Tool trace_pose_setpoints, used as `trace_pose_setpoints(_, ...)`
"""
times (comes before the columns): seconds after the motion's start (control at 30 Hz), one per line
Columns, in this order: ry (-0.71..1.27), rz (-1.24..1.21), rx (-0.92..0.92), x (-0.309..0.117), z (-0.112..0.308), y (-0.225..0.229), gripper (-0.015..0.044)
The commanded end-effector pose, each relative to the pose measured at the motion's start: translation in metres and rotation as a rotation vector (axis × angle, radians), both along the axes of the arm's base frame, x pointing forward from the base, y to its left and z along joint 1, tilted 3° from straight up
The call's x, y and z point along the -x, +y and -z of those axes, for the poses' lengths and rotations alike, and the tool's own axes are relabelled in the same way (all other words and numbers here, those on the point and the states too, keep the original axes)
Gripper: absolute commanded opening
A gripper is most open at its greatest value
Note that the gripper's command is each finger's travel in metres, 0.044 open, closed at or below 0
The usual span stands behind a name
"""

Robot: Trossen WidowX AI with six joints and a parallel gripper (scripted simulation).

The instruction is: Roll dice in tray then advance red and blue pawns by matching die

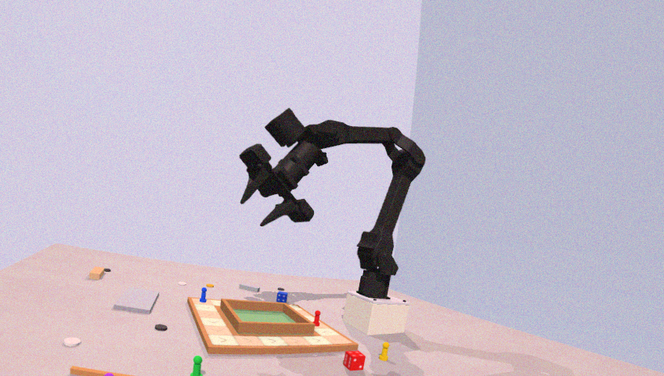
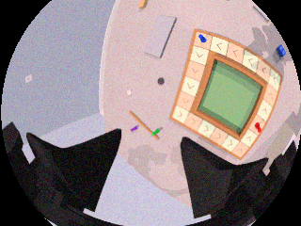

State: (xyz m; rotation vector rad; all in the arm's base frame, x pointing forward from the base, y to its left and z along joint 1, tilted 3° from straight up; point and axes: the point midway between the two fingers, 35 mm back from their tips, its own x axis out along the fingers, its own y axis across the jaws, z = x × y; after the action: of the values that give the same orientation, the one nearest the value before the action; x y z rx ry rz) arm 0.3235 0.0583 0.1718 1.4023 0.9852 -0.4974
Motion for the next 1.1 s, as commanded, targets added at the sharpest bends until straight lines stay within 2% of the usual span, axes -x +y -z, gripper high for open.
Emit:
trace_pose_setpoints(0.0,0.094,-0.258,0.115,0.016,0.036,0.050,0.0275)
trace_pose_setpoints(0.27,0.251,-0.862,0.390,0.086,0.107,0.141,0.0275)
trace_pose_setpoints(0.47,0.327,-1.282,0.596,0.151,0.148,0.175,0.0275)
trace_pose_setpoints(1.07,0.329,-1.295,0.603,0.160,0.182,0.174,0.0275)
